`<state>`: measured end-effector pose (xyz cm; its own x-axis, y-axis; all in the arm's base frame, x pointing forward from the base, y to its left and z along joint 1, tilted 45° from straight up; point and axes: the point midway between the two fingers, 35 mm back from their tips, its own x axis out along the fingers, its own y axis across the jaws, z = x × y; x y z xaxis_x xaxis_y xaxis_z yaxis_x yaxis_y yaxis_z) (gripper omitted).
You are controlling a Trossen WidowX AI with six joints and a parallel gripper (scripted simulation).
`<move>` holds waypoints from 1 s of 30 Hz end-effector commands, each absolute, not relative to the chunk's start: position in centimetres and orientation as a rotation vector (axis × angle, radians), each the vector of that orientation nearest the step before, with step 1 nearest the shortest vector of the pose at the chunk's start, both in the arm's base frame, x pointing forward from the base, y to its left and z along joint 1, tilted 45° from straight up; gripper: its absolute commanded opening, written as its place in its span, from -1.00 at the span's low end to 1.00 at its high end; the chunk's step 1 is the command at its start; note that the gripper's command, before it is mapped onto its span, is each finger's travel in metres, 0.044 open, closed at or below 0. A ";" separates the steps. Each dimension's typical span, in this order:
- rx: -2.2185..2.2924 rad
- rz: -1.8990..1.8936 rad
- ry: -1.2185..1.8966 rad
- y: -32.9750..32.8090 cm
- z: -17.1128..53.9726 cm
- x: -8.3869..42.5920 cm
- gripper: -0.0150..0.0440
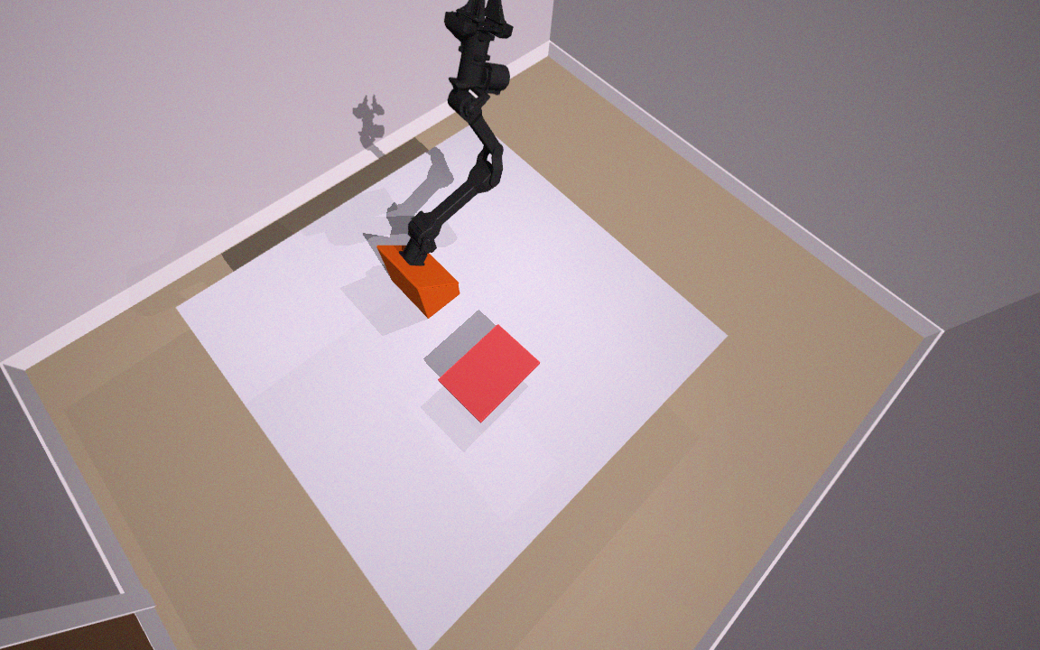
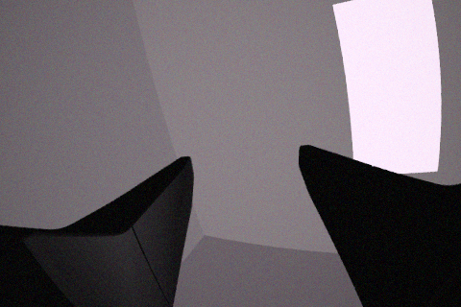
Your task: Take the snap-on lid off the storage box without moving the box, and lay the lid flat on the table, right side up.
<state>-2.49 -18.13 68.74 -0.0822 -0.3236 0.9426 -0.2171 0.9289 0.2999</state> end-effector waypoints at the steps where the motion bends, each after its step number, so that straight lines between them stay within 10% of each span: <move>1: 0.489 -0.090 -1.649 -19.8 67.8 -1.5 0.31; 30: 1.186 -0.451 -0.999 -37.8 45.4 15.5 0.31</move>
<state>13.37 -37.05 48.60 0.4475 -0.7514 0.4848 -0.2243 0.4305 0.8743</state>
